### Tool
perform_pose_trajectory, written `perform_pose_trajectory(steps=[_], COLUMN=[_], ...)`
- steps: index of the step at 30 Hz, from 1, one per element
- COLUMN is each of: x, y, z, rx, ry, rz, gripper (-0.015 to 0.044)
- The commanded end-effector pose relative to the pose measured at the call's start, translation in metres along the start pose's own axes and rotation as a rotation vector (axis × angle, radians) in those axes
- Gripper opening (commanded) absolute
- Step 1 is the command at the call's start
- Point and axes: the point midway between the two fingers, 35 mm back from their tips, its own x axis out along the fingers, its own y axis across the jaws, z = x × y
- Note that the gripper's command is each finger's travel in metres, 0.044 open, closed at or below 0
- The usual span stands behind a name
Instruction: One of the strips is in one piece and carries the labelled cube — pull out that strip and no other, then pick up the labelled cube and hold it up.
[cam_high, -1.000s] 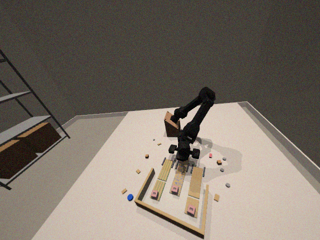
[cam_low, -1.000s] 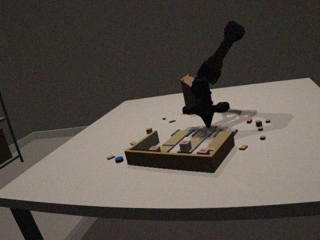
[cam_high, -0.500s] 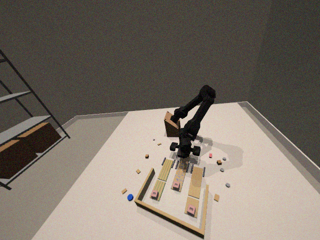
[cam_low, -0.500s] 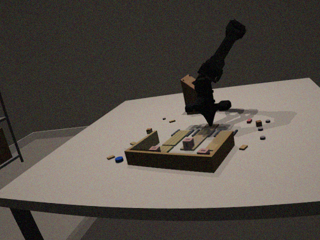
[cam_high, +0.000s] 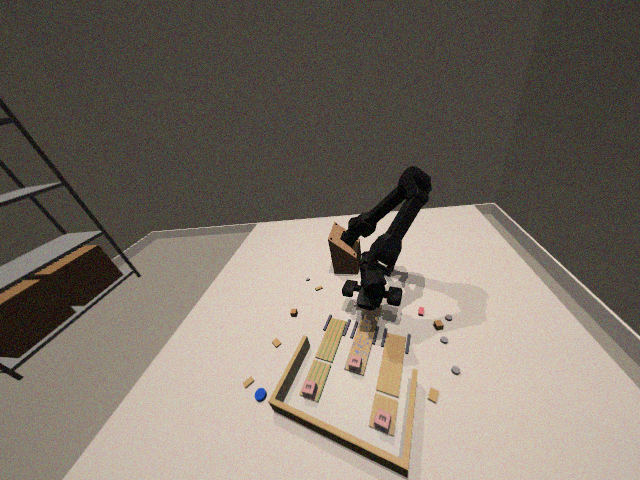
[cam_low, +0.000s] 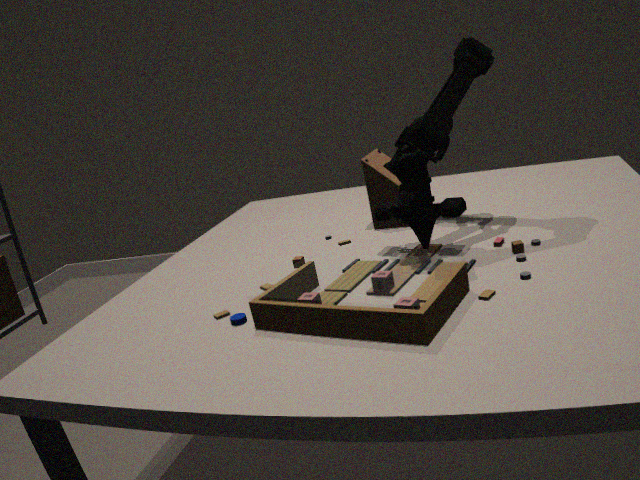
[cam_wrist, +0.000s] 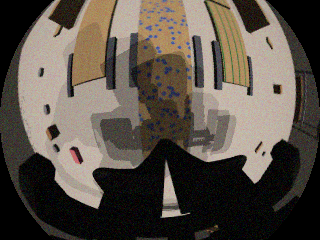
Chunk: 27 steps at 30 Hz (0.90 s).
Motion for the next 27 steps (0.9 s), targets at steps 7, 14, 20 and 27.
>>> perform_pose_trajectory(steps=[7,14,20,27], x=[0.003,0.003,0.003,0.003], y=[-0.002,-0.002,-0.002,-0.002], z=[-0.021,-0.031,-0.04,-0.051], rx=[0.005,0.006,0.006,0.007], ry=[0.018,0.018,0.019,0.019], rz=[-0.007,-0.007,-0.007,-0.007], gripper=[0.0,0.0,0.0,0.0])
